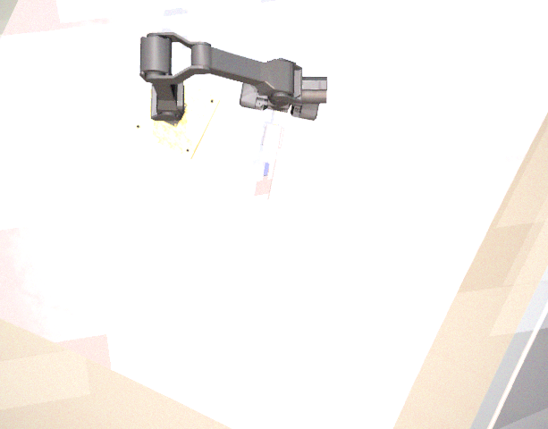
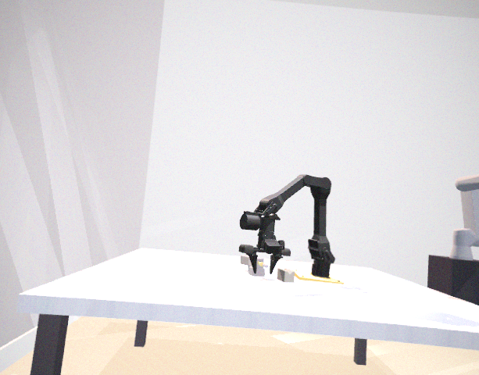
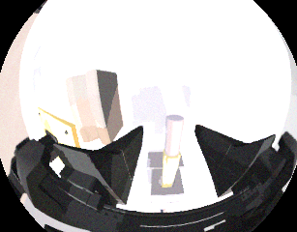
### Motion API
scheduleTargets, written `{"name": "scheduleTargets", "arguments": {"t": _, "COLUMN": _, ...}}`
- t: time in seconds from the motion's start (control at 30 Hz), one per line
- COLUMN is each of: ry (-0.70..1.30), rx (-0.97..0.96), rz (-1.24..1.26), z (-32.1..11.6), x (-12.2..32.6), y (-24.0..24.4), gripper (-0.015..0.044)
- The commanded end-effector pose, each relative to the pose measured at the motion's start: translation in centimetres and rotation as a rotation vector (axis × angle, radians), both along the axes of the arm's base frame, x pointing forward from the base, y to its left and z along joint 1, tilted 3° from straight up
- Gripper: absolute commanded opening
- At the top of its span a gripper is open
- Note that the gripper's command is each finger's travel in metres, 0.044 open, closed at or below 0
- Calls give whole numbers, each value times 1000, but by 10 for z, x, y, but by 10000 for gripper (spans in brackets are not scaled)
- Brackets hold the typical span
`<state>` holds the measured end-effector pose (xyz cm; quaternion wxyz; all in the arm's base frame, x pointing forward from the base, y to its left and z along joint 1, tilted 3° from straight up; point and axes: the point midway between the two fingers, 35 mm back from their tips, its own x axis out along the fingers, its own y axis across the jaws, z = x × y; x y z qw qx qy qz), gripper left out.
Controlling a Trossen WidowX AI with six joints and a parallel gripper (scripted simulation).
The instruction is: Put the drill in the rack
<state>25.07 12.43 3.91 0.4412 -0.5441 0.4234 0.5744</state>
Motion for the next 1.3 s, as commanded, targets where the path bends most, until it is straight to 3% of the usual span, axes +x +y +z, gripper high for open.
{"name": "scheduleTargets", "arguments": {"t": 0.0, "ry": 0, "rx": 0, "rz": 0, "z": 0, "x": 0, "y": 0, "gripper": 177}}
{"name": "scheduleTargets", "arguments": {"t": 0.2, "ry": 0, "rx": 0, "rz": 0, "z": 0, "x": 0, "y": 0, "gripper": 20}}
{"name": "scheduleTargets", "arguments": {"t": 0.3, "ry": 0, "rx": 0, "rz": 0, "z": 0, "x": 0, "y": 0, "gripper": 0}}
{"name": "scheduleTargets", "arguments": {"t": 1.27, "ry": 5, "rx": -3, "rz": 6, "z": 2, "x": -3, "y": 4, "gripper": 0}}
